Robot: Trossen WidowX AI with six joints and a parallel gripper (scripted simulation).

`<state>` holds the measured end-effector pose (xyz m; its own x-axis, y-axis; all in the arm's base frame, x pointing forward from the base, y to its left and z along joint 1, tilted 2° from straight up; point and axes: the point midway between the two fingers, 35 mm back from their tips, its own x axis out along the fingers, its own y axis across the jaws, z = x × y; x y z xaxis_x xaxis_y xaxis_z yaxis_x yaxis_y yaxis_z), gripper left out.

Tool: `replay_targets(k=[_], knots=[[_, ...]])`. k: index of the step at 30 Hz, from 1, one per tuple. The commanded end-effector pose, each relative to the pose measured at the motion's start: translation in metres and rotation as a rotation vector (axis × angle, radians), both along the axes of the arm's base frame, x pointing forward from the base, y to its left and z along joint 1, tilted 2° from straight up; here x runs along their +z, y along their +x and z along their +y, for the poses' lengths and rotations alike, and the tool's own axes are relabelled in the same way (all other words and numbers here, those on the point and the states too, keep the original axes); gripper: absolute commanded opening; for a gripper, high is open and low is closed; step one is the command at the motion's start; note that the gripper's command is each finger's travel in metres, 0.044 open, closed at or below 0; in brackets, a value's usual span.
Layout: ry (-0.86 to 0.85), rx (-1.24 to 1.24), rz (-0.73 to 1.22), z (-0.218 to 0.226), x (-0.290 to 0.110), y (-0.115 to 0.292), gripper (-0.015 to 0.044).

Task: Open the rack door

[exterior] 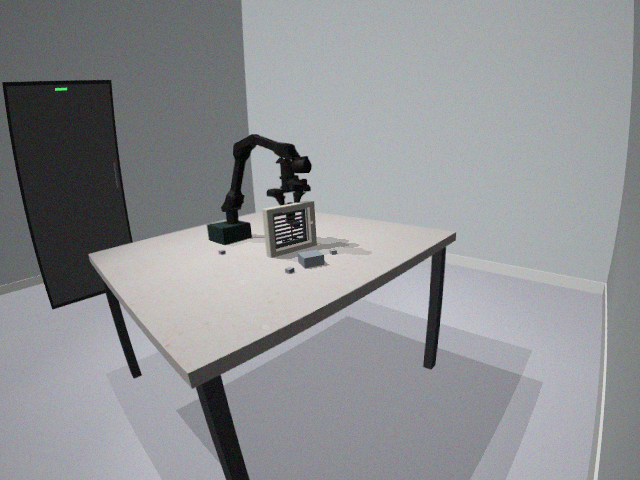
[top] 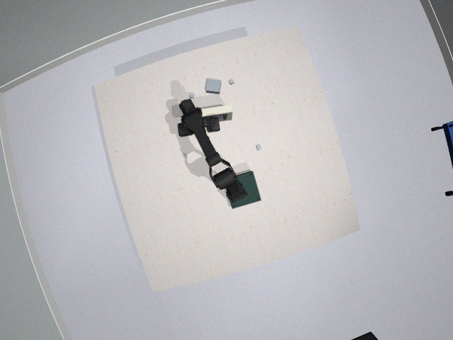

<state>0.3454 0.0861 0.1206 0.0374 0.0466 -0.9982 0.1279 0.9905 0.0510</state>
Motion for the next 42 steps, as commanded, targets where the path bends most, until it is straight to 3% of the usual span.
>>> replay_targets(k=[1, 6, 13, 26, 31, 42], knots=[[0.001, 0.0, 0.009, 0.0005, -0.0099, -0.0016, 0.0294], [0.002, 0.001, 0.009, 0.0007, -0.0156, -0.0021, 0.0294], [0.002, 0.001, 0.009, 0.0007, -0.0156, -0.0021, 0.011], [0.002, 0.001, 0.009, 0.0007, -0.0156, -0.0021, 0.0023], [0.001, 0.033, 0.008, 0.0007, -0.0156, -0.0021, 0.0022], [-0.017, 0.566, -0.018, 0.0007, -0.0156, -0.0021, 0.0022]])
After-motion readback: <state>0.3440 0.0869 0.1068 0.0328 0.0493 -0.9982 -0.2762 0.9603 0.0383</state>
